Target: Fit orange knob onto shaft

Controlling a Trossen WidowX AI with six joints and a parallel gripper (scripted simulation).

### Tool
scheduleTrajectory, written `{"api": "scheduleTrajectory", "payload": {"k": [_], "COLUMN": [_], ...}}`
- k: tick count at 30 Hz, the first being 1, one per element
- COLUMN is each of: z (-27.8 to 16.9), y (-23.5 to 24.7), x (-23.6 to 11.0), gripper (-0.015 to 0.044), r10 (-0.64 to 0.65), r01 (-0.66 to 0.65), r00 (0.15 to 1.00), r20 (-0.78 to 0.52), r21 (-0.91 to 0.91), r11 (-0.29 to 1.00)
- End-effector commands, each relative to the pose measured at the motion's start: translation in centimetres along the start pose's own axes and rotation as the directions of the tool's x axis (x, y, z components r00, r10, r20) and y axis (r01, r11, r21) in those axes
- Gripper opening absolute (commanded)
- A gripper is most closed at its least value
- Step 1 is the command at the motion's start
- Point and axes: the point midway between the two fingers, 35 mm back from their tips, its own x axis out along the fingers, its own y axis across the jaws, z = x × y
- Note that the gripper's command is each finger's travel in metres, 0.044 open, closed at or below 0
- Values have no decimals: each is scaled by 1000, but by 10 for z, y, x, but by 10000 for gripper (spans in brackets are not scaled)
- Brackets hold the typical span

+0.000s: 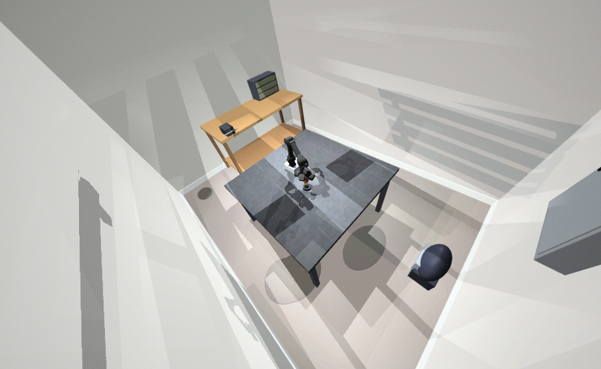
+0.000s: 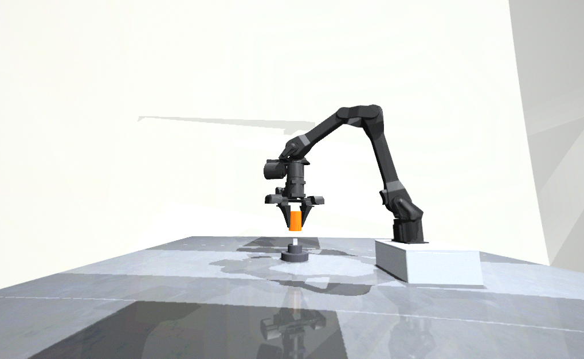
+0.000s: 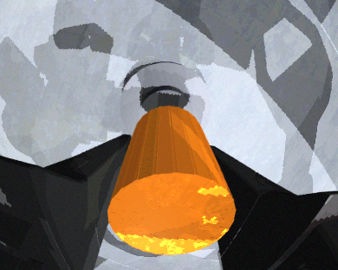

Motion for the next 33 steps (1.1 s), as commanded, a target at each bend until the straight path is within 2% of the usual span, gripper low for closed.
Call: {"api": "scheduleTrajectory", "payload": {"k": [1,8,14,23,33], "z": [-1,-3,-3,-3,-1], "y": [0,0,1,1,2], "x": [-1,-1,1,25,22], "gripper": [0,0,0,0,0], "r10": [5,5,5,5,5], "r01": [-5,-5,-5,-5,-5], "r00": [1000,1000,1000,1000,1000], "r20": [-2,-2,-2,-2,-2], "r21": [111,267,272,272,268], "r11": [994,964,962,962,963]}}
